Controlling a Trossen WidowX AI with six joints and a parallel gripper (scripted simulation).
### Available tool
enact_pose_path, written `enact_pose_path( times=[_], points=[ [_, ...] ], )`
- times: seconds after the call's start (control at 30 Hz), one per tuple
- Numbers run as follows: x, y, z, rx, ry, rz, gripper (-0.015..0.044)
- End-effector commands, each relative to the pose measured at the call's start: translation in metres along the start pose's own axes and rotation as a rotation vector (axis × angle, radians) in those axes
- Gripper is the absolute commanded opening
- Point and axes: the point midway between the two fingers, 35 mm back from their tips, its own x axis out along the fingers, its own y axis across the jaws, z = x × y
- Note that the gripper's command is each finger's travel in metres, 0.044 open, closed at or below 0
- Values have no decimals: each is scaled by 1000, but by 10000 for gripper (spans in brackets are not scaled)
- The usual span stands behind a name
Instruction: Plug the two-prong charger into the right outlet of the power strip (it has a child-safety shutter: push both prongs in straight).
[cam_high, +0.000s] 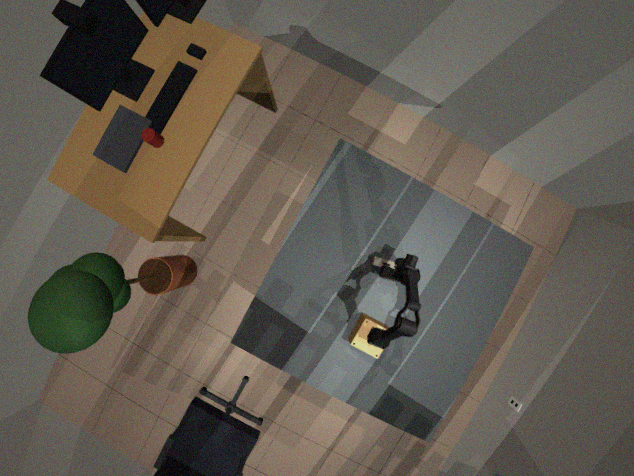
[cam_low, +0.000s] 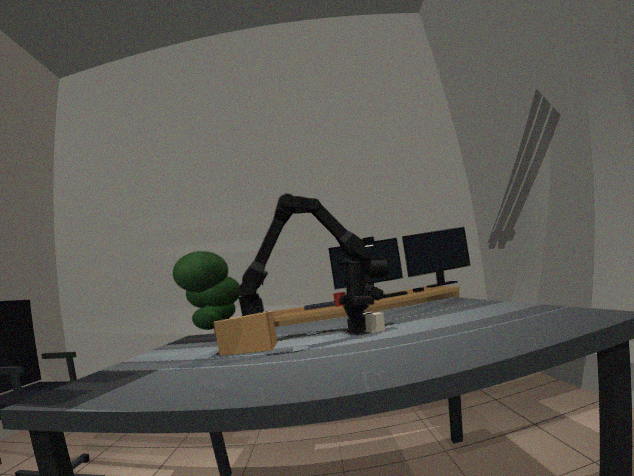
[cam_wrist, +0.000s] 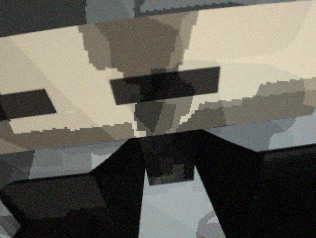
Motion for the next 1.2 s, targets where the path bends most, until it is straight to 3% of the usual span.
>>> enact_pose_path(
  times=[0.0, 1.17],
  points=[
    [-5, 0, 14, -2, -52, 0, 0],
    [0, 0, 0, 0, -9, -1, 0]
  ],
)
